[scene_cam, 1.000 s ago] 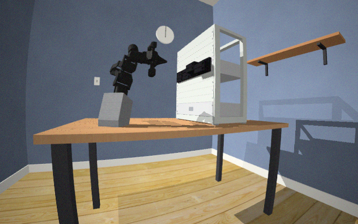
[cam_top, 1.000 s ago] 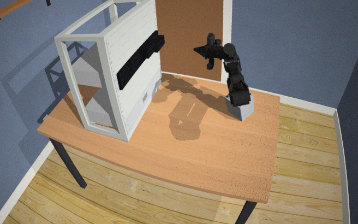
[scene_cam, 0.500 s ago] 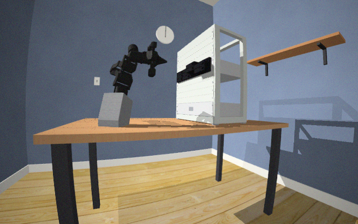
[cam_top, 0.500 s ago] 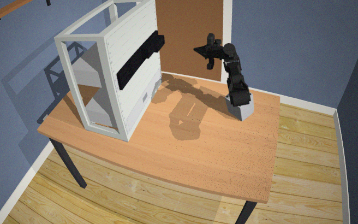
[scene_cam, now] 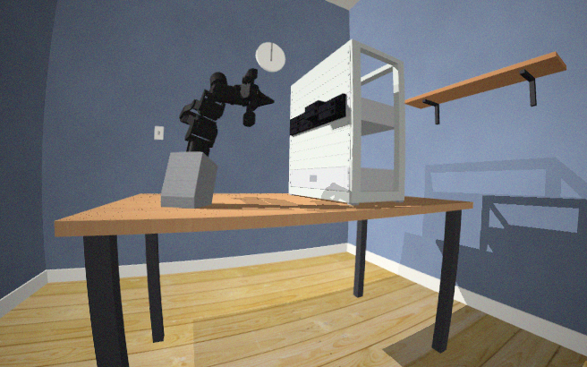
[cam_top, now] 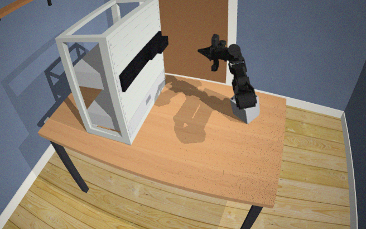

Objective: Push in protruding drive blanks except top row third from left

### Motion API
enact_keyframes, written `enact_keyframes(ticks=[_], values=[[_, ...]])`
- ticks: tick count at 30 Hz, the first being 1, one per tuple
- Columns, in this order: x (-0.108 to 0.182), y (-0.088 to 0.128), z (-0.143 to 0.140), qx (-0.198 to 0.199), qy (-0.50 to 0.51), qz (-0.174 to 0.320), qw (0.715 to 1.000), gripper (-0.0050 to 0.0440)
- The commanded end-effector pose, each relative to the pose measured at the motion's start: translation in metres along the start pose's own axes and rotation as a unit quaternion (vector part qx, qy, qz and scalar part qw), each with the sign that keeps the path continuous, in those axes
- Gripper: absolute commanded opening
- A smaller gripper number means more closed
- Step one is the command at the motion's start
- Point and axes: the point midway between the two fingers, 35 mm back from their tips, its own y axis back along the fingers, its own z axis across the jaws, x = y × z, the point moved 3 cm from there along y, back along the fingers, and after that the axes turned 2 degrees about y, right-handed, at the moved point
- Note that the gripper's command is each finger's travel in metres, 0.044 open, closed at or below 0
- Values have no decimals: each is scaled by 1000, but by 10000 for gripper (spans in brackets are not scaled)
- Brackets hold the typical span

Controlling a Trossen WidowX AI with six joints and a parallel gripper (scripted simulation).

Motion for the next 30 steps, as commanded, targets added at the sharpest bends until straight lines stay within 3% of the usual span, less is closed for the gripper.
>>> enact_keyframes(ticks=[1, 30], values=[[1, -2, 4, -2, 7, 1, 1000, 0], [17, -37, 5, -2, 7, 1, 1000, 0]])
